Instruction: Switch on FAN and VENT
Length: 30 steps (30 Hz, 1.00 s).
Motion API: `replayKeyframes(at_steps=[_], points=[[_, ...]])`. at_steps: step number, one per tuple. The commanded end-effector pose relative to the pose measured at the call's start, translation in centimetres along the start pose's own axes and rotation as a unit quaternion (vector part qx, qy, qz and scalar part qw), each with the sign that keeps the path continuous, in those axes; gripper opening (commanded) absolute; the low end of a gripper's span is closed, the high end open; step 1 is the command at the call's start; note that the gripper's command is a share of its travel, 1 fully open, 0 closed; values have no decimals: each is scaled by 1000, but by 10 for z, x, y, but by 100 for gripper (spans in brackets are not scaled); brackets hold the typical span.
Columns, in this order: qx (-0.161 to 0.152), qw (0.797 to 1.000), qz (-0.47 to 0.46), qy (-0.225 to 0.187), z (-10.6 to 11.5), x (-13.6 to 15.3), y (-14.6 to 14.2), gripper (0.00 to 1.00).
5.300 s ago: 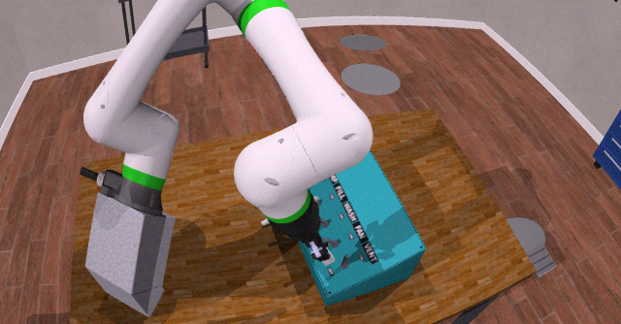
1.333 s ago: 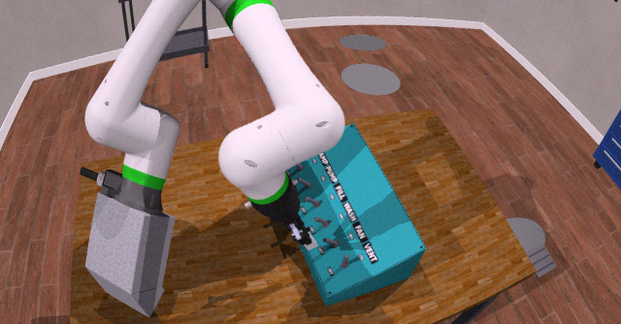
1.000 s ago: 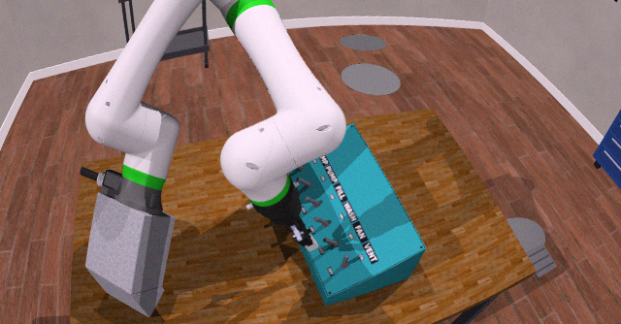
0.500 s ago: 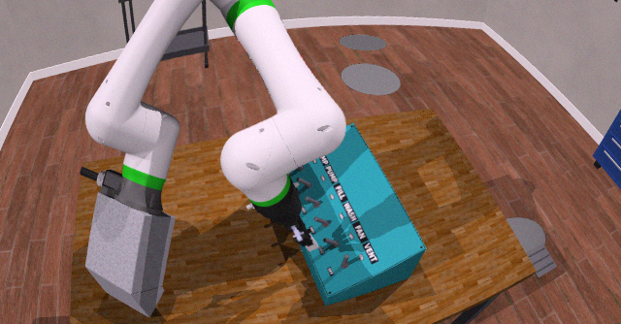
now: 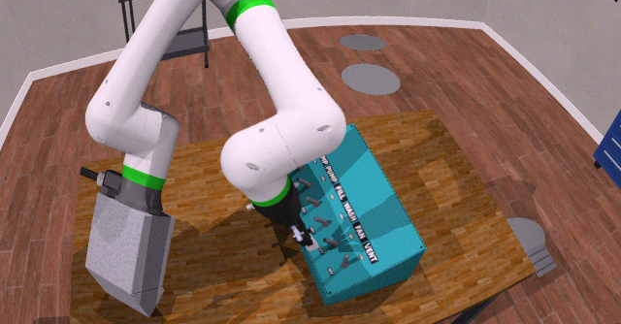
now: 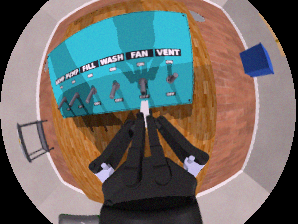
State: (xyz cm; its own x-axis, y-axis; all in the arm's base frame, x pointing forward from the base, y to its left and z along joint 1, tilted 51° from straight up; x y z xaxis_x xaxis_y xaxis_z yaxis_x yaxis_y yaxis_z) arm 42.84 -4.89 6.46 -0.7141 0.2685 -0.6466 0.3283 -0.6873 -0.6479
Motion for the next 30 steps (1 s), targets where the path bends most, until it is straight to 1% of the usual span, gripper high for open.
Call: replayKeyframes(at_steps=[1, 30], points=[[0, 1000, 0, 0, 0, 0, 0, 0], [0, 1000, 0, 0, 0, -4, 0, 0]])
Point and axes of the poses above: the point where the finger pads meet when closed, its own z axis back along the fingers, its own y axis across the jaws, x = y × z, the point moved 4 cm from there along z, back along the fingers, and after that the axes turned 2 degrees about -z, right-handed, at the moved point
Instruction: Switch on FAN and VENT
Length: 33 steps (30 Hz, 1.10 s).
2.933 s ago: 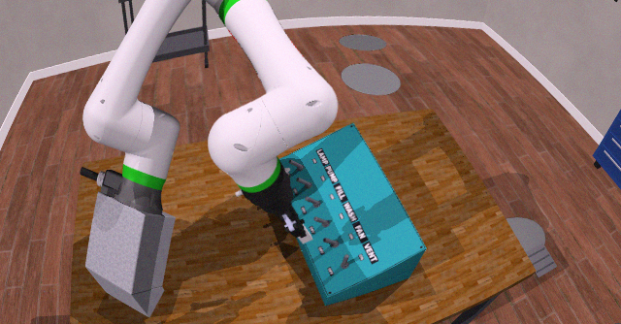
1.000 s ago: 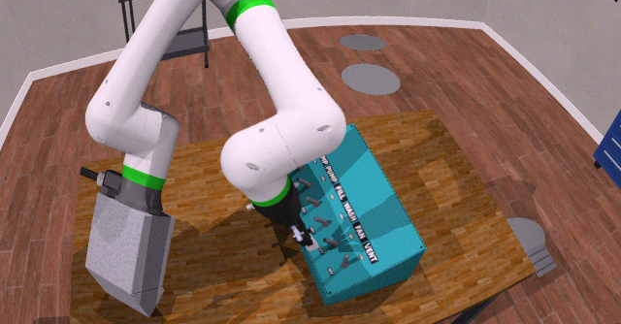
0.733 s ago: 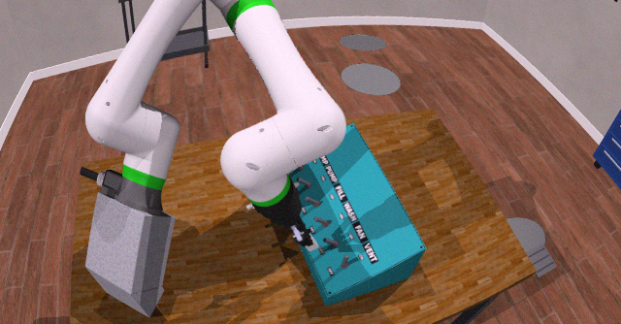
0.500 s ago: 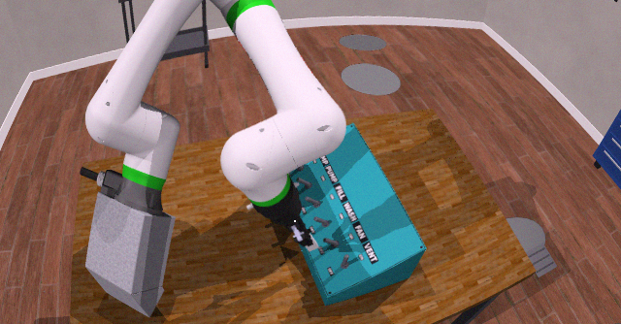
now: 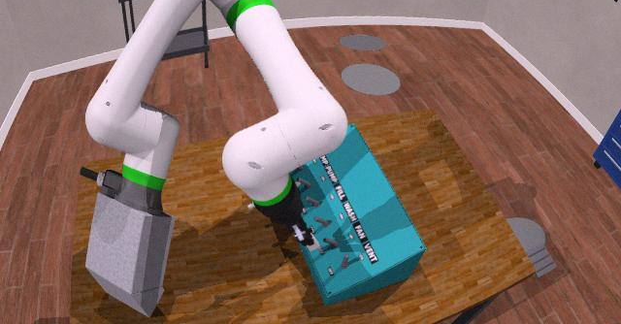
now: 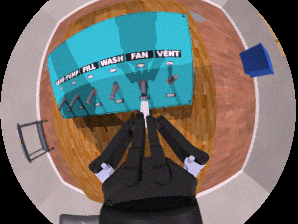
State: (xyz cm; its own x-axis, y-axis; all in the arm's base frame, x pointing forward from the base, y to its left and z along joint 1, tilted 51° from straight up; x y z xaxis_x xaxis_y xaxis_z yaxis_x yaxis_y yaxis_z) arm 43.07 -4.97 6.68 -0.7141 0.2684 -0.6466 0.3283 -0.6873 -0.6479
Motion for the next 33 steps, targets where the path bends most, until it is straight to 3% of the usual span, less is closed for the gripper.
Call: replayKeyframes(at_steps=[1, 33], points=[[0, 1000, 0, 0, 0, -1, 0, 0], [0, 1000, 0, 0, 0, -25, -1, 0]])
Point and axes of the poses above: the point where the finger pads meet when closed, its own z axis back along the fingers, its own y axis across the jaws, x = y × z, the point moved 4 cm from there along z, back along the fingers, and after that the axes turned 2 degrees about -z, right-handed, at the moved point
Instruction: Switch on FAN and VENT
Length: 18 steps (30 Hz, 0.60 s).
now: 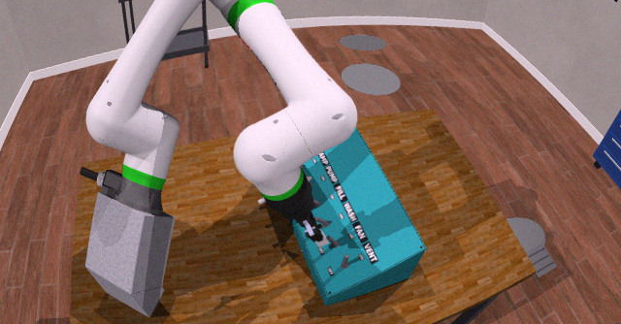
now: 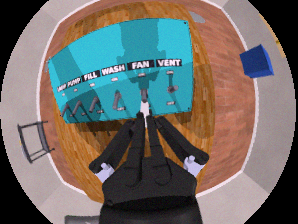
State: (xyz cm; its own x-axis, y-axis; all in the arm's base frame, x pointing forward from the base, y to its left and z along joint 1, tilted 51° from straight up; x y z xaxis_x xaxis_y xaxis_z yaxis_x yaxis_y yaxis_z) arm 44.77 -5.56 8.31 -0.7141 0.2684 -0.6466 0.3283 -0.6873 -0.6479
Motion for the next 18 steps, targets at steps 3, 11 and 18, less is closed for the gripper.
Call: replayKeyframes(at_steps=[3, 11, 18], points=[[0, 1000, 0, 0, 0, -3, 0, 0], [0, 1000, 0, 0, 0, -8, 0, 0], [0, 1000, 0, 0, 0, -9, 0, 0]])
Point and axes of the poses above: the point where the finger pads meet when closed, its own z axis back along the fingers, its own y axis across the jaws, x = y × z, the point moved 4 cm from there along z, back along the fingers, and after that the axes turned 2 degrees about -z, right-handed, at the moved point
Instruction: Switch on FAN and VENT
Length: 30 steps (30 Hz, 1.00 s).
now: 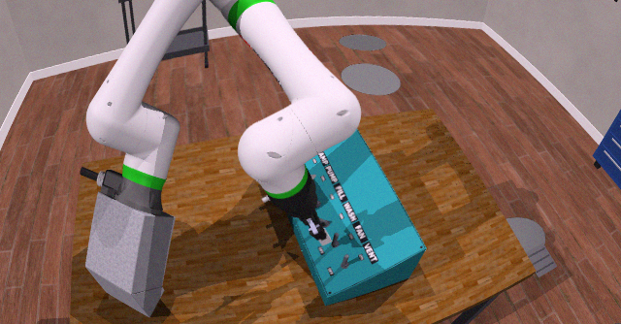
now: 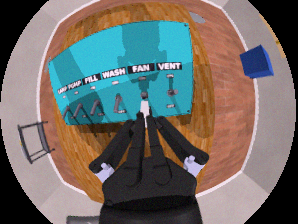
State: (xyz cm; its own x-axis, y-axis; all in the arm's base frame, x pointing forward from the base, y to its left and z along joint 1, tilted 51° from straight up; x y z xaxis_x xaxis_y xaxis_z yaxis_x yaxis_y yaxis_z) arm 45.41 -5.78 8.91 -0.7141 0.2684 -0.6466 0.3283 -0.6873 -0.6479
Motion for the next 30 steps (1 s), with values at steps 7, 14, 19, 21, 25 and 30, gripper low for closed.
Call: replayKeyframes(at_steps=[7, 14, 19, 21, 25, 30], points=[[0, 1000, 0, 0, 0, -1, 0, 0], [0, 1000, 0, 0, 0, -1, 0, 0], [0, 1000, 0, 0, 0, -1, 0, 0], [0, 1000, 0, 0, 0, -1, 0, 0], [0, 1000, 0, 0, 0, -1, 0, 0], [0, 1000, 0, 0, 0, 5, 0, 0]])
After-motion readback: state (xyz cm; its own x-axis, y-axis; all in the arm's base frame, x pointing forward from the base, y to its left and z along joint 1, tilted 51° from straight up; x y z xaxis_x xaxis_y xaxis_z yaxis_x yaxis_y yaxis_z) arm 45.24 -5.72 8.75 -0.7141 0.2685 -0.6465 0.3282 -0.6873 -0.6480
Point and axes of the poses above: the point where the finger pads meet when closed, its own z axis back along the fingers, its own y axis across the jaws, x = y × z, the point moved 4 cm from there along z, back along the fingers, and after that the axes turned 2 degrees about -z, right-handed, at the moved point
